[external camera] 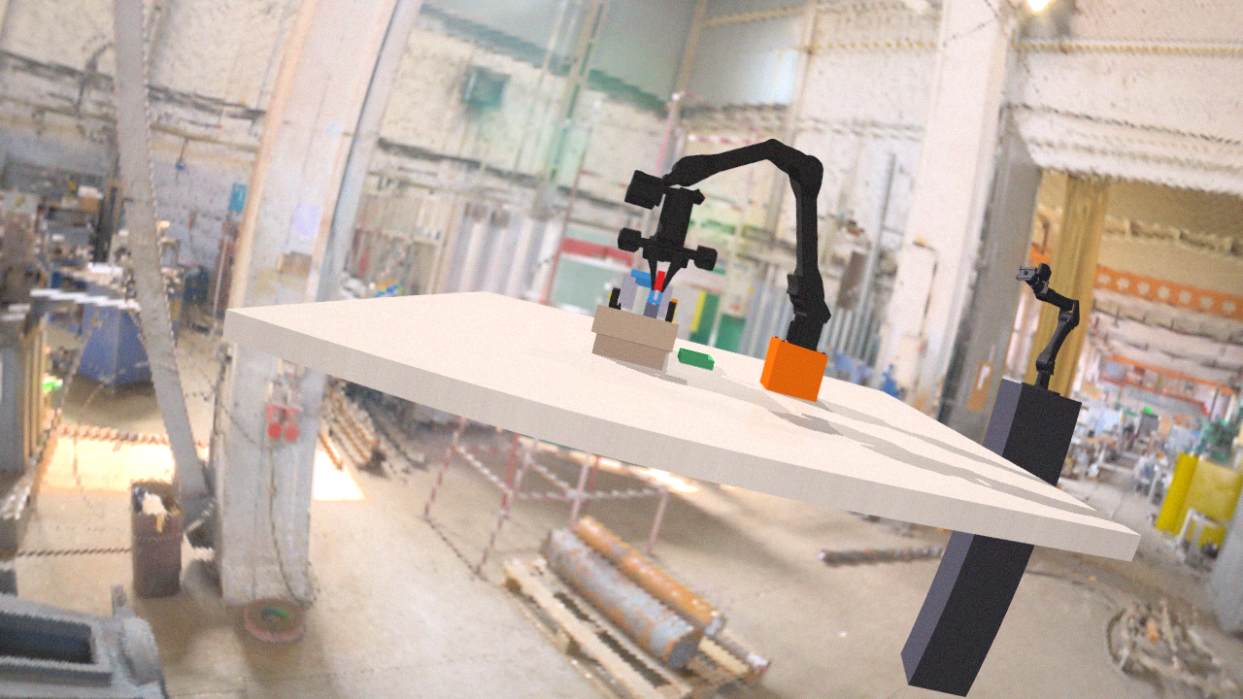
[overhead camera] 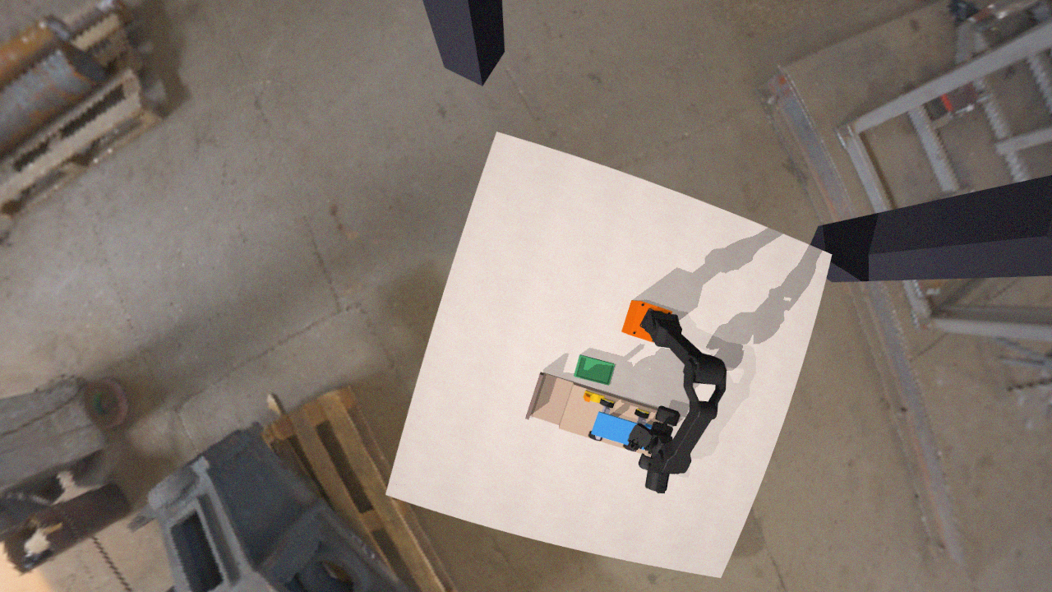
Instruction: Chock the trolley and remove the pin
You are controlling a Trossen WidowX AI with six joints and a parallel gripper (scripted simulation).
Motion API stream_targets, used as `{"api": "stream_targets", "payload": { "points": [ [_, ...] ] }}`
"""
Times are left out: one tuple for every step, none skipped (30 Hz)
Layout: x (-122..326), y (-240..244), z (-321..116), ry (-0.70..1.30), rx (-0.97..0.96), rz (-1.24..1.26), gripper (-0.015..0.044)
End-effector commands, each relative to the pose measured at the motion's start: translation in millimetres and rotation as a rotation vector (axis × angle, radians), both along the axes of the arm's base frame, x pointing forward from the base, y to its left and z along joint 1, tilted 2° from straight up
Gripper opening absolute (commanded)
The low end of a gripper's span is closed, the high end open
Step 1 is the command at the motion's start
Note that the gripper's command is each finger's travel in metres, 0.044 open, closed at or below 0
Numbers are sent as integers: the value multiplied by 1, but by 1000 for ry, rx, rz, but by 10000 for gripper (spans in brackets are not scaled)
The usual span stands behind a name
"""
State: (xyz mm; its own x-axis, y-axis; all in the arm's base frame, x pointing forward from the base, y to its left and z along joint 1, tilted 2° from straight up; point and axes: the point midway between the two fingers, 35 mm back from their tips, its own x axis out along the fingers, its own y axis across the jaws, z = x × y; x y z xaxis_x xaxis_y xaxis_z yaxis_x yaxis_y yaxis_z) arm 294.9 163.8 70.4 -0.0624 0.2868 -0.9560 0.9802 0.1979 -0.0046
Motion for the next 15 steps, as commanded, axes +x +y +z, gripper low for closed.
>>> {"api": "stream_targets", "payload": {
  "points": [
    [0, 0, 5, -6, 4, 3, 0],
    [0, -1, 6, -6, 4, 3, 0],
    [0, -1, 6, -6, 4, 3, 0],
    [0, -1, 7, -6, 4, 3, 0],
    [0, -1, 8, -6, 4, 3, 0],
    [0, -1, 8, -6, 4, 3, 0],
    [0, -1, 9, -6, 3, 3, 0],
    [0, -2, 10, -6, 3, 3, 0],
    [0, -2, 10, -6, 3, 3, 0],
    [0, -2, 11, -6, 3, 3, 0],
    [0, -2, 11, -6, 3, 3, 0],
    [1, -2, 12, -6, 3, 3, 0],
    [1, -2, 13, -6, 3, 3, 0],
    [1, -3, 13, -6, 3, 3, 0],
    [1, -3, 14, -6, 3, 3, 0]
  ]
}}
